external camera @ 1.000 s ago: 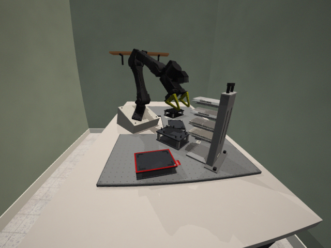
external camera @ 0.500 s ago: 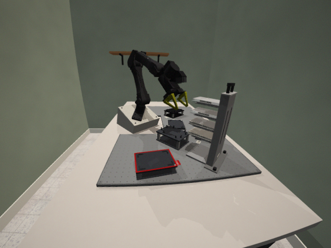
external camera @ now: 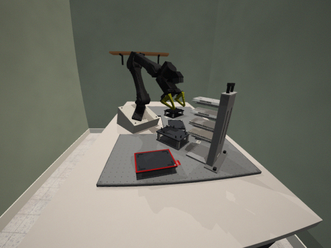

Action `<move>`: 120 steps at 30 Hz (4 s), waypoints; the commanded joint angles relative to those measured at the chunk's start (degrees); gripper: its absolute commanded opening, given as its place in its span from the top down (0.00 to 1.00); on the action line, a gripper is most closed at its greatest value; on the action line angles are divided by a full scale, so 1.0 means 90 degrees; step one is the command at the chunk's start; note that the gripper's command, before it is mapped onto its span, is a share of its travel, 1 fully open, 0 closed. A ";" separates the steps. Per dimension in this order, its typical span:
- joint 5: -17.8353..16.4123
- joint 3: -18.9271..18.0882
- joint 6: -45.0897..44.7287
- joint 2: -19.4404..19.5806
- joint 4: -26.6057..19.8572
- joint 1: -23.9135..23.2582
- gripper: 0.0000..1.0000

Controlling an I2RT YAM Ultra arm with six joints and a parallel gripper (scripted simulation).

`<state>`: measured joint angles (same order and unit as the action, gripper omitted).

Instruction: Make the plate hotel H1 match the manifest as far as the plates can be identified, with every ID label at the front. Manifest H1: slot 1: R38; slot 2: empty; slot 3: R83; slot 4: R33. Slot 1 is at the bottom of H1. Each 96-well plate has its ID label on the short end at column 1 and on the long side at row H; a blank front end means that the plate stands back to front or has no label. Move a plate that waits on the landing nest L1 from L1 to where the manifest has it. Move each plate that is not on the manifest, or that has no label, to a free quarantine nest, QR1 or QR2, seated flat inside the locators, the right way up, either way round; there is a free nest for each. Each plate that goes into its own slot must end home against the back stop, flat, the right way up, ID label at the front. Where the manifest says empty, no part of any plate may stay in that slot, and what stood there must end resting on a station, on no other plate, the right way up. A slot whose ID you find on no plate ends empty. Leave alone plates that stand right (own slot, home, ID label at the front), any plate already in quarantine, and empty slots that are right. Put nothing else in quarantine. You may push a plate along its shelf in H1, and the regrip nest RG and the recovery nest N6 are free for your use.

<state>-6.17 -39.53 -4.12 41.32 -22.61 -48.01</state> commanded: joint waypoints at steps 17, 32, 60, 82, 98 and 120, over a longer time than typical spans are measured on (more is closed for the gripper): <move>0.0004 0.0700 -0.0035 0.0224 0.0863 0.0079 0.00; 0.0084 0.0628 0.0038 0.0602 0.1454 0.0136 0.00; 0.0142 0.0434 0.0051 0.1249 0.1809 0.0175 0.00; 0.0142 0.0434 0.0051 0.1249 0.1809 0.0175 0.00; 0.0142 0.0434 0.0051 0.1249 0.1809 0.0175 0.00; 0.0142 0.0434 0.0051 0.1249 0.1809 0.0175 0.00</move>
<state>-4.99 -34.83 -3.84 52.77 -6.79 -46.50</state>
